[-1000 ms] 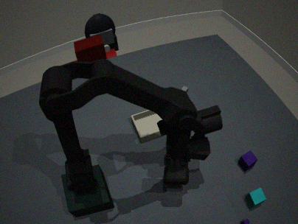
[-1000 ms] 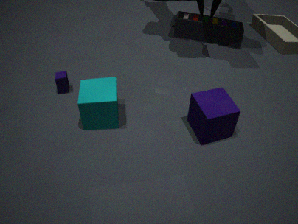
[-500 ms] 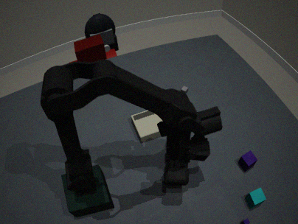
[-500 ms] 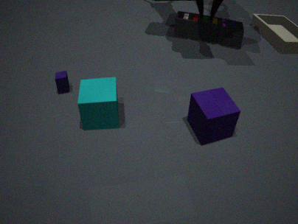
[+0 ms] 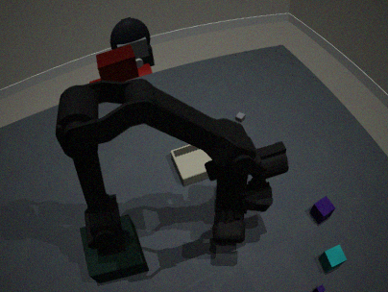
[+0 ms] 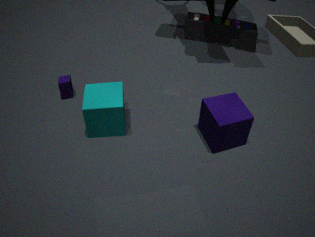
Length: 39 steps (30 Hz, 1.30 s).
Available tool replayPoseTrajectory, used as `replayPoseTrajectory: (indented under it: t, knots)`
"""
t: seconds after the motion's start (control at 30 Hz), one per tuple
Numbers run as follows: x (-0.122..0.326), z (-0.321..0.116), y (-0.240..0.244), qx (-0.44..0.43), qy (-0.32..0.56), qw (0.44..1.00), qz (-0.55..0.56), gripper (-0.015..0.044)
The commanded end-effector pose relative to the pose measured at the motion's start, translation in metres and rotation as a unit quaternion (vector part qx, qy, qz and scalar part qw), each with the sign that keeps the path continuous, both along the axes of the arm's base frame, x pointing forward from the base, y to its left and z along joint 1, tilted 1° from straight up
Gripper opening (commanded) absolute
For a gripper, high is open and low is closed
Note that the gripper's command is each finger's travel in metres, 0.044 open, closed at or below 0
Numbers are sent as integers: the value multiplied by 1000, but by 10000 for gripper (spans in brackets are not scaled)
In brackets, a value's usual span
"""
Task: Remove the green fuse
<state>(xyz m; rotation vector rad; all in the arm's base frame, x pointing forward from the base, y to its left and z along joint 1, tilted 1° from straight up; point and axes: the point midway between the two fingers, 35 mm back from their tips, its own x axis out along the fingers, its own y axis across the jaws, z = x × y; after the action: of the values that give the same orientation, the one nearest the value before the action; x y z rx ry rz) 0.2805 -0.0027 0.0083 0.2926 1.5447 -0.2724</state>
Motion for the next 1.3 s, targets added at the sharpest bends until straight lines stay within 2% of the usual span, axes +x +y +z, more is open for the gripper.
replayPoseTrajectory:
  t: [0.0, 0.33, 1.27]
  knots:
    - [0, 0, 0, 0, 0, 1000, 0, 63]
    - [0, 0, 0, 0, 0, 1000, 0, 0]
    - [0, 12, 0, -1, 0, 1000, 0, 0]
